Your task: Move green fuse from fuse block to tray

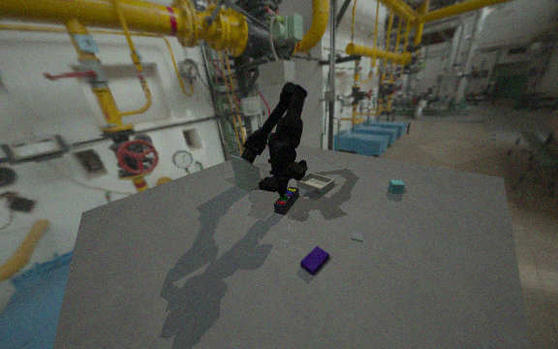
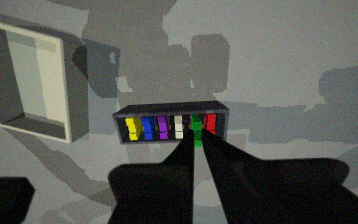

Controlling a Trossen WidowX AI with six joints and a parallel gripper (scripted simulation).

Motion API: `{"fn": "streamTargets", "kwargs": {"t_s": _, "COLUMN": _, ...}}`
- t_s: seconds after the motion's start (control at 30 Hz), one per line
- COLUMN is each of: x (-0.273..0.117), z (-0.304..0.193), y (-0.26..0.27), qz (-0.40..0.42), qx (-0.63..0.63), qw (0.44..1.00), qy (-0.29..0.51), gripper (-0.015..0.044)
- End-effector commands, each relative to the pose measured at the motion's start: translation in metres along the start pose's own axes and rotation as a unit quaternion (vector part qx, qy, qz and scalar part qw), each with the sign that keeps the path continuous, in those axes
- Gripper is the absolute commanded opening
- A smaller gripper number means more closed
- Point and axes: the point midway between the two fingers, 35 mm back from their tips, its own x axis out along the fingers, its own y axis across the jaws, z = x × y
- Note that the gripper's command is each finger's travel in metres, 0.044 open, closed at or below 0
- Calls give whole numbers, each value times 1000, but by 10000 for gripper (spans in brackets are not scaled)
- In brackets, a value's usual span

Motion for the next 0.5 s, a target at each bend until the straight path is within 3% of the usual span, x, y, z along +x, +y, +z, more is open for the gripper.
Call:
{"fn": "streamTargets", "kwargs": {"t_s": 0.0, "x": -3, "z": 0, "y": -1, "qz": -2, "qx": -2, "qw": 1000, "qy": 1, "gripper": 0}}
{"fn": "streamTargets", "kwargs": {"t_s": 0.47, "x": -10, "z": 0, "y": -1, "qz": -2, "qx": -2, "qw": 1000, "qy": 1, "gripper": 0}}
